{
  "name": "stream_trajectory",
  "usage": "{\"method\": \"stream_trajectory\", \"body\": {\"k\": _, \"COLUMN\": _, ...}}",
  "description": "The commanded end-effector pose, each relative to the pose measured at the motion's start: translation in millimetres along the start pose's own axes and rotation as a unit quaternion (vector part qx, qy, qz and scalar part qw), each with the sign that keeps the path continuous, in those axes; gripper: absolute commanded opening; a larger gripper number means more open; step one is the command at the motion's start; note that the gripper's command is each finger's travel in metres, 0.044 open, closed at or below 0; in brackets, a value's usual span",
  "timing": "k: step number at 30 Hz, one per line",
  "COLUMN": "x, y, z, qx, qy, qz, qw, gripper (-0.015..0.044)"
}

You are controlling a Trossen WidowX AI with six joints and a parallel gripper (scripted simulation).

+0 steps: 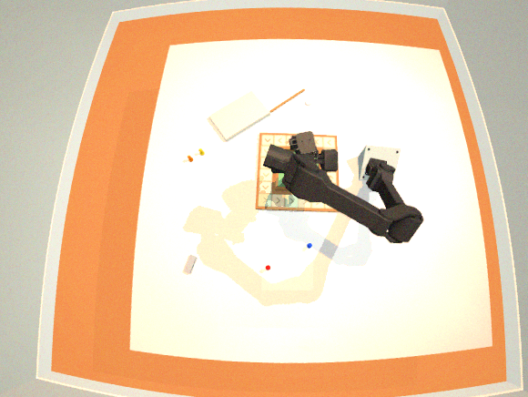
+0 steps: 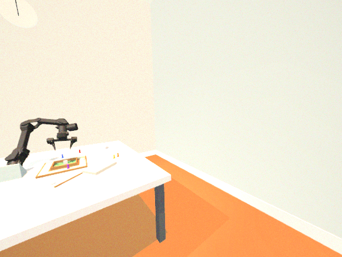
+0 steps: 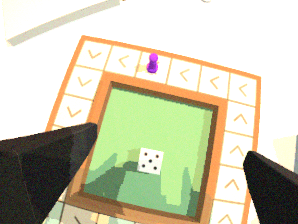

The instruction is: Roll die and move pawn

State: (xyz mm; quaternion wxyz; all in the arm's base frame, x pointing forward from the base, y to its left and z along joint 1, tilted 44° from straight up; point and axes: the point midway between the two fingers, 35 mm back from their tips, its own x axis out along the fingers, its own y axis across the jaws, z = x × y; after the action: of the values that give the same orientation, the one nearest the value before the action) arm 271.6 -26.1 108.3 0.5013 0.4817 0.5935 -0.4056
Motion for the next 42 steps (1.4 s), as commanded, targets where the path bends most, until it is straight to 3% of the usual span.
{"method": "stream_trajectory", "body": {"k": 1, "x": 21, "y": -2, "z": 1, "qx": 0.001, "qy": 0.162, "qz": -0.006, "qw": 0.987, "gripper": 0.044}}
{"method": "stream_trajectory", "body": {"k": 4, "x": 27, "y": 4, "z": 3, "qx": 0.012, "qy": 0.28, "qz": 0.034, "qw": 0.959, "gripper": 0.044}}
{"method": "stream_trajectory", "body": {"k": 9, "x": 32, "y": -1, "z": 4, "qx": 0.019, "qy": 0.258, "qz": 0.013, "qw": 0.966, "gripper": 0.044}}
{"method": "stream_trajectory", "body": {"k": 12, "x": 36, "y": 2, "z": 10, "qx": -0.043, "qy": 0.258, "qz": 0.031, "qw": 0.965, "gripper": 0.0361}}
{"method": "stream_trajectory", "body": {"k": 18, "x": 56, "y": 13, "z": 32, "qx": -0.295, "qy": 0.246, "qz": 0.107, "qw": 0.917, "gripper": 0.0204}}
{"method": "stream_trajectory", "body": {"k": 24, "x": 78, "y": 21, "z": 54, "qx": -0.525, "qy": 0.212, "qz": 0.178, "qw": 0.805, "gripper": 0.02}}
{"method": "stream_trajectory", "body": {"k": 32, "x": 109, "y": 28, "z": 81, "qx": -0.751, "qy": 0.143, "qz": 0.249, "qw": 0.594, "gripper": 0.02}}
{"method": "stream_trajectory", "body": {"k": 42, "x": 110, "y": 27, "z": 81, "qx": -0.756, "qy": 0.141, "qz": 0.251, "qw": 0.588, "gripper": 0.02}}
